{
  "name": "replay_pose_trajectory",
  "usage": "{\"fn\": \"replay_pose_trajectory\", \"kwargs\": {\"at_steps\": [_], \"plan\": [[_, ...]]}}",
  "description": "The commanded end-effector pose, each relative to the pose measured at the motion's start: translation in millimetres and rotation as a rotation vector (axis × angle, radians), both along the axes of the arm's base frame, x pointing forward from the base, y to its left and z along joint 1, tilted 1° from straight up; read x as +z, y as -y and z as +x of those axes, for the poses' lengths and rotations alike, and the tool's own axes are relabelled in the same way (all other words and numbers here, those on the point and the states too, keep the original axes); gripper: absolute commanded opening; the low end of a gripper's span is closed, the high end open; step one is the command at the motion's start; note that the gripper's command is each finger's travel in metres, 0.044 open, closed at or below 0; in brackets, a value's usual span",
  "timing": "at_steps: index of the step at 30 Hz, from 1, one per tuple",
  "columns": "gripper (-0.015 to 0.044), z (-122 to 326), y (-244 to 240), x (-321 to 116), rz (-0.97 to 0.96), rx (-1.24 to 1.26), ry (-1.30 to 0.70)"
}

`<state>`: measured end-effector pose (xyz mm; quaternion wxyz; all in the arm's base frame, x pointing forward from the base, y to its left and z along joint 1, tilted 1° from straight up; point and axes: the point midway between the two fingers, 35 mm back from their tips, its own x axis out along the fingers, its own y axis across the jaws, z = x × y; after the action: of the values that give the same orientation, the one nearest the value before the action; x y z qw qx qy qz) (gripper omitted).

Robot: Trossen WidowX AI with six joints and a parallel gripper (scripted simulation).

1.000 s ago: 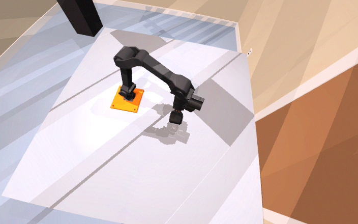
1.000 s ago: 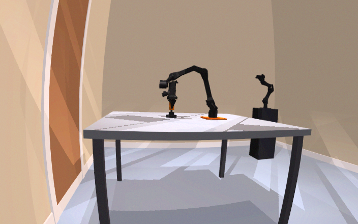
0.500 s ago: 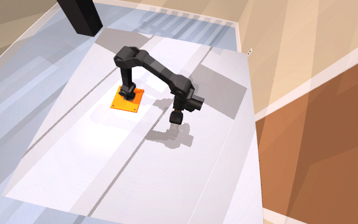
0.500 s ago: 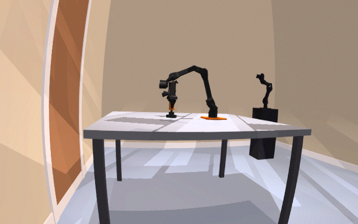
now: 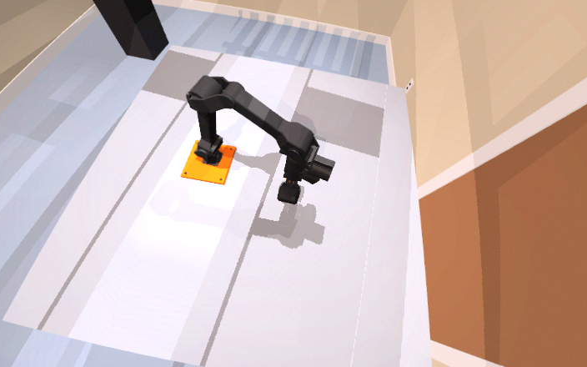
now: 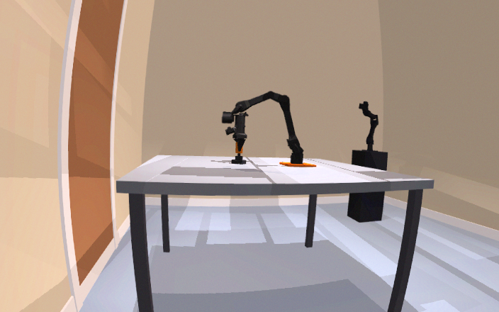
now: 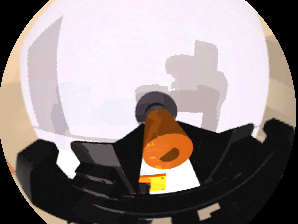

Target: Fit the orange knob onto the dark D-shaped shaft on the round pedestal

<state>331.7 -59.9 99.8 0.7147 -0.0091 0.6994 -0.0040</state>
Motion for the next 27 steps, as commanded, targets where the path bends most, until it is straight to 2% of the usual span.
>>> {"fn": "replay_pose_trajectory", "kwargs": {"at_steps": [1,27], "plan": [[0.0000,-0.2,0.1,-1.0,0.001,-0.041,-0.001],[0.0000,-0.2,-0.6,6.4,-0.001,0.065,-0.003]]}}
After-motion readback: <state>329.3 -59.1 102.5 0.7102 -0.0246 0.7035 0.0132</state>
